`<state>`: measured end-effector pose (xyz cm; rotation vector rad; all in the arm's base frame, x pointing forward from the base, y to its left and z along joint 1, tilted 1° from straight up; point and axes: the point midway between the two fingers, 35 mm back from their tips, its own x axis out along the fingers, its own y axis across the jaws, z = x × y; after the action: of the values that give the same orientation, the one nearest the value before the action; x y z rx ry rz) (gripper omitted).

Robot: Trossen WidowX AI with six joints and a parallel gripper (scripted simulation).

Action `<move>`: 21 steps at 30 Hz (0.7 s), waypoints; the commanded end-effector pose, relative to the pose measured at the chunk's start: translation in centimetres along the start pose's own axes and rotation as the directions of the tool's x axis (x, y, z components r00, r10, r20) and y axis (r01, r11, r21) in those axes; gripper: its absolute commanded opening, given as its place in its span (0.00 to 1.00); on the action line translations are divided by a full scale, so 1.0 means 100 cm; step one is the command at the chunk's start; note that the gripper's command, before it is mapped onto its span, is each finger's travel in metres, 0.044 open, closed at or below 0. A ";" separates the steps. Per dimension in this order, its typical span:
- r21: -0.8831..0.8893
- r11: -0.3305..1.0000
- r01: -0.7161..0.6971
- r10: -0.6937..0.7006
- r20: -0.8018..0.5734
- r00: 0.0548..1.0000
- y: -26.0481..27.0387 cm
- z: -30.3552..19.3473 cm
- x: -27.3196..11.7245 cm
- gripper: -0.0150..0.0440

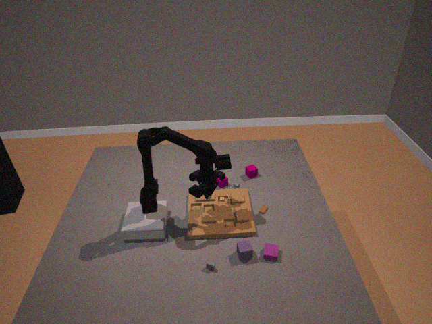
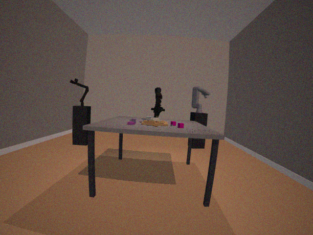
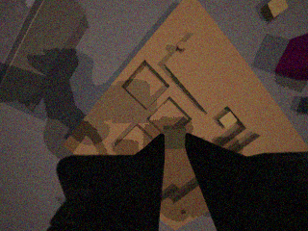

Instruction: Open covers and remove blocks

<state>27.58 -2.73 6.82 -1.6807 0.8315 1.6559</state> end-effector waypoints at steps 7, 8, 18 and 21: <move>-0.001 1.000 0.002 -0.002 -0.003 1.000 0.000 0.000 -0.022 0.39; -0.001 1.000 0.002 -0.002 -0.003 1.000 -0.002 0.001 -0.022 0.39; -0.001 1.000 0.005 -0.005 -0.001 1.000 -0.028 0.026 -0.023 0.39; -0.001 1.000 0.006 -0.006 0.000 1.000 -0.035 0.035 -0.023 0.39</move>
<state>28.10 1.40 9.05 -1.6858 0.8233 1.6541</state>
